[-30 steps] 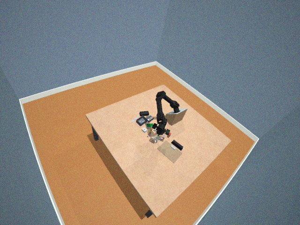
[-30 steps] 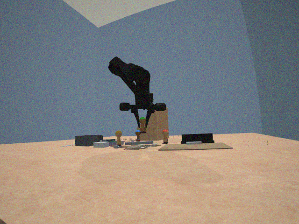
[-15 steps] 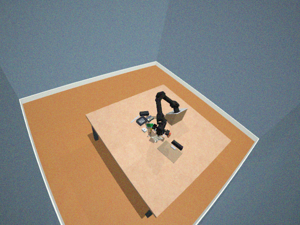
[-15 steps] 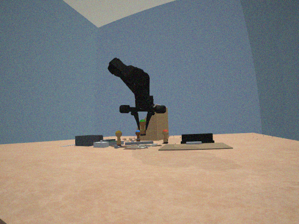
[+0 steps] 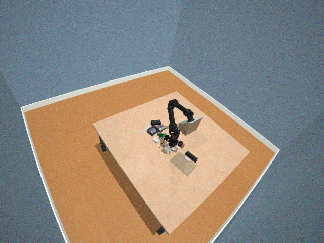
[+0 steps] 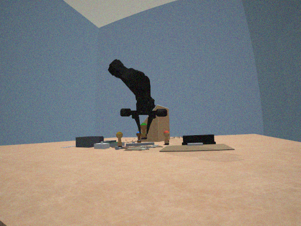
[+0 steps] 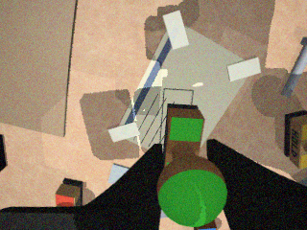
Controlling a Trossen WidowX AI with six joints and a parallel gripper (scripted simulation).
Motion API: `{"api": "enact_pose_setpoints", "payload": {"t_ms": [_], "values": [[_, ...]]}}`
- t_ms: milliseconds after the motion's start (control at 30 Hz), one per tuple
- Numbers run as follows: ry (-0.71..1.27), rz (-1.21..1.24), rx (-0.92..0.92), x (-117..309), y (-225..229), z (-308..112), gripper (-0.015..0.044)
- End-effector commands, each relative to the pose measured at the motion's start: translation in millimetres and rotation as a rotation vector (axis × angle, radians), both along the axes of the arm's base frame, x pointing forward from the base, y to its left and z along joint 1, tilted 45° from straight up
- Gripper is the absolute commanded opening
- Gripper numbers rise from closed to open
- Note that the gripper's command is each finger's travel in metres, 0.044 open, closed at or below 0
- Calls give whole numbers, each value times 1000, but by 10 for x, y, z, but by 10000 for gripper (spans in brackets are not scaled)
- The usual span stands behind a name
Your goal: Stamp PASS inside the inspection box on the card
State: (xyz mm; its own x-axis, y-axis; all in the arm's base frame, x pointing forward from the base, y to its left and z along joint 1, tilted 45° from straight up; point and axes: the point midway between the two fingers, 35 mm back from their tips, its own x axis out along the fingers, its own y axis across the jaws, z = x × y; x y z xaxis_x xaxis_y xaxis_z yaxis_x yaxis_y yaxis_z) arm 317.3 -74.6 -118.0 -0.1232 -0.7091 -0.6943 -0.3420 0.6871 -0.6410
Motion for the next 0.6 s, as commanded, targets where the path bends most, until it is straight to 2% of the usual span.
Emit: {"api": "enact_pose_setpoints", "payload": {"t_ms": [0,567], "values": [[5,5,-4,-16,-24,-18,0],[4,6,-5,-37,-103,-96,0]]}}
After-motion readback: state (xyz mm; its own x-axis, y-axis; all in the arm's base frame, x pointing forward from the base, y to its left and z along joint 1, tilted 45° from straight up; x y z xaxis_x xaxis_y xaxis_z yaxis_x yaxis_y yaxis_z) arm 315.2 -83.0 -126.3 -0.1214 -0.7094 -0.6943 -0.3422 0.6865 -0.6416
